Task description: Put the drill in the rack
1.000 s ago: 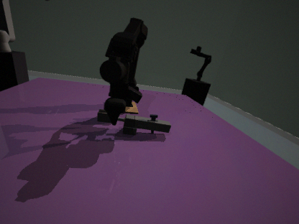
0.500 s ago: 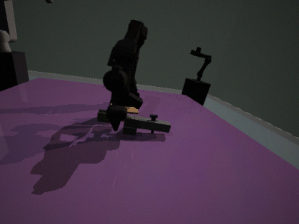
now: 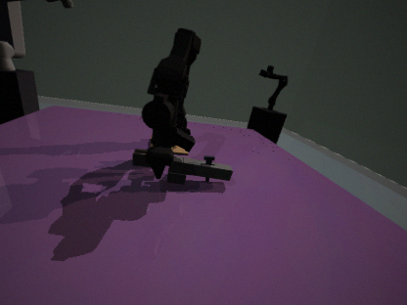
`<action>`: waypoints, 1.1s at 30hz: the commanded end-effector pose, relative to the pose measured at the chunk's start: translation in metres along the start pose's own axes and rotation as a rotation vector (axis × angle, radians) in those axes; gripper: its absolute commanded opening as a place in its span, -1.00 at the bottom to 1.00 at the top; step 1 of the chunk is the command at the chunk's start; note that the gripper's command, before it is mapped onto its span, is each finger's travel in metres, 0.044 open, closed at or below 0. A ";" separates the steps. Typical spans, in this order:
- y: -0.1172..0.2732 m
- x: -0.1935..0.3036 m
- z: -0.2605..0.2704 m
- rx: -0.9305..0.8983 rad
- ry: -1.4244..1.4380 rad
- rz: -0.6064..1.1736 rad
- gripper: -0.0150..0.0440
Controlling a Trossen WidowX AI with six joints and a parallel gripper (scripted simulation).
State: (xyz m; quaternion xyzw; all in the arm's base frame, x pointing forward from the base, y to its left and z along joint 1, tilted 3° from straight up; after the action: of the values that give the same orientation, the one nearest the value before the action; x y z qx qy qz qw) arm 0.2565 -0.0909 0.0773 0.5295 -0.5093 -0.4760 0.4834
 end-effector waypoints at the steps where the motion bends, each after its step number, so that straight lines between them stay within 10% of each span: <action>1: 0.000 0.000 0.000 0.000 0.000 0.000 0.29; 9: 0.000 0.000 0.000 0.000 0.000 0.000 -0.42; 33: 0.002 0.018 0.004 -0.004 -0.006 -0.002 -0.49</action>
State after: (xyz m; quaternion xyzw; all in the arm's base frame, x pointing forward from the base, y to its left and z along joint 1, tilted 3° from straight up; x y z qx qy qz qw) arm 0.2520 -0.1025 0.0765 0.5274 -0.5075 -0.4831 0.4806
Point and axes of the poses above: the point midway between the two fingers, 35 mm back from their tips, its own y axis back along the fingers, its own z axis across the jaws, x = y × z, the point moved 2 cm from there along y, back along the fingers, and after that the axes turned 14 degrees about y, right-handed, at the moved point
